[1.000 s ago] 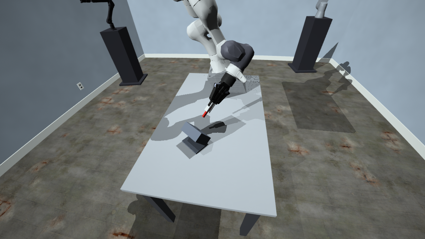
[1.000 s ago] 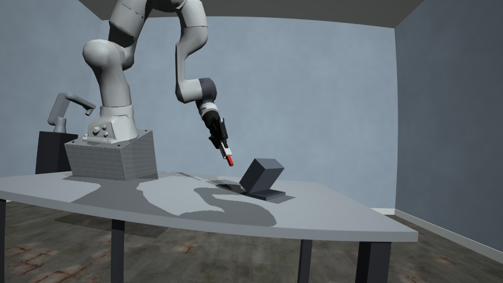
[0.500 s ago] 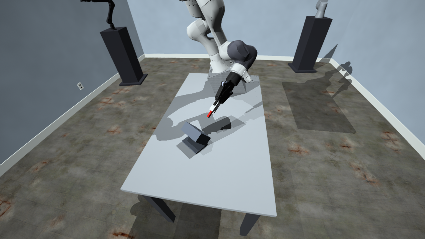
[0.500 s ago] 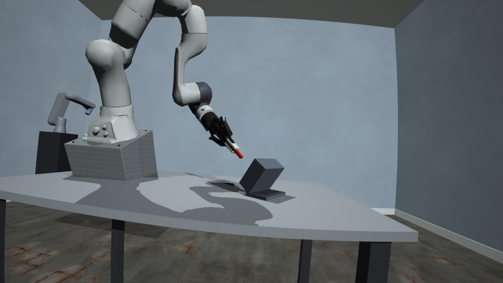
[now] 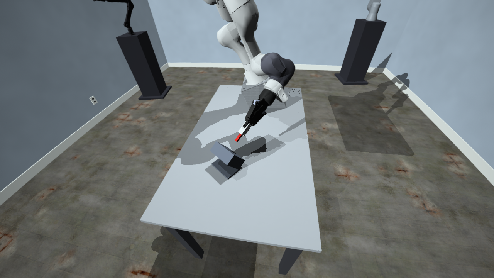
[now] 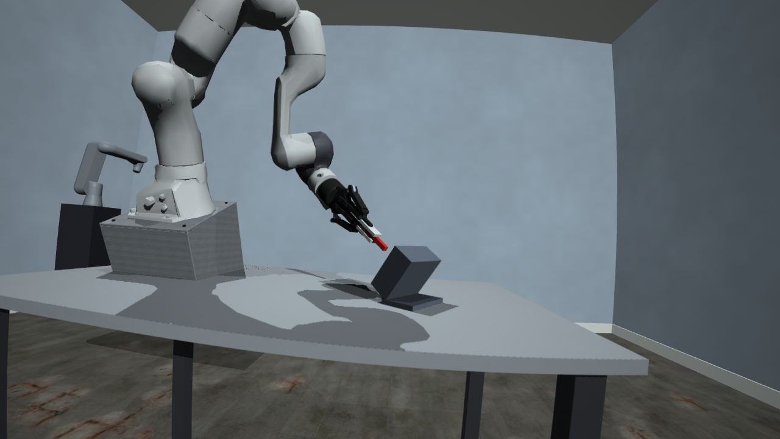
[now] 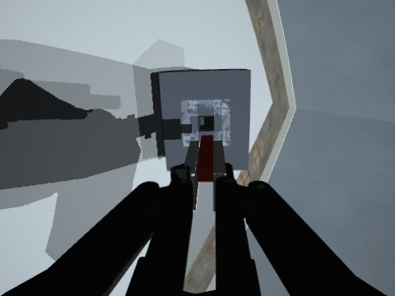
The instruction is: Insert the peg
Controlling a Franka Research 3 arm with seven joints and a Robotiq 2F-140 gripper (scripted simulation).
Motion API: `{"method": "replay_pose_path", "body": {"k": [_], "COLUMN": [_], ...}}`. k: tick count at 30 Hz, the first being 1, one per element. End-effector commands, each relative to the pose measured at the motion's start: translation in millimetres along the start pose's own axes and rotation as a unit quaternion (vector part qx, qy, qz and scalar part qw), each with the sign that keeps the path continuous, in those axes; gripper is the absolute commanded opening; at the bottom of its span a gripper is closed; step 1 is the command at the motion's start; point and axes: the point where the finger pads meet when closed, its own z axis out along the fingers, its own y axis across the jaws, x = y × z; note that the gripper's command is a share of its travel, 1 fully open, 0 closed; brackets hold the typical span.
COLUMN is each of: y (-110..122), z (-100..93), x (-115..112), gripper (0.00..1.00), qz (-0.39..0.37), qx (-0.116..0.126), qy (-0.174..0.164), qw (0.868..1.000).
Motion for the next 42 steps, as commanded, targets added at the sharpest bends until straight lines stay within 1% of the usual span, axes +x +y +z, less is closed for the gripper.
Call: {"method": "replay_pose_path", "body": {"k": [1, 3, 22, 36, 42], "y": [-2.1, -2.7, -4.0, -4.0, -4.0], "z": [11.0, 15.3, 29.4, 46.7, 49.1], "x": [5.9, 7.0, 6.4, 6.5, 6.7], "gripper": [0.00, 0.00, 0.00, 0.00, 0.00], "qz": [-0.005, -0.005, -0.005, -0.005, -0.005], "qx": [0.001, 0.001, 0.001, 0.001, 0.001], "qy": [0.006, 0.006, 0.006, 0.006, 0.006], "qw": [1.000, 1.000, 1.000, 1.000, 1.000]}}
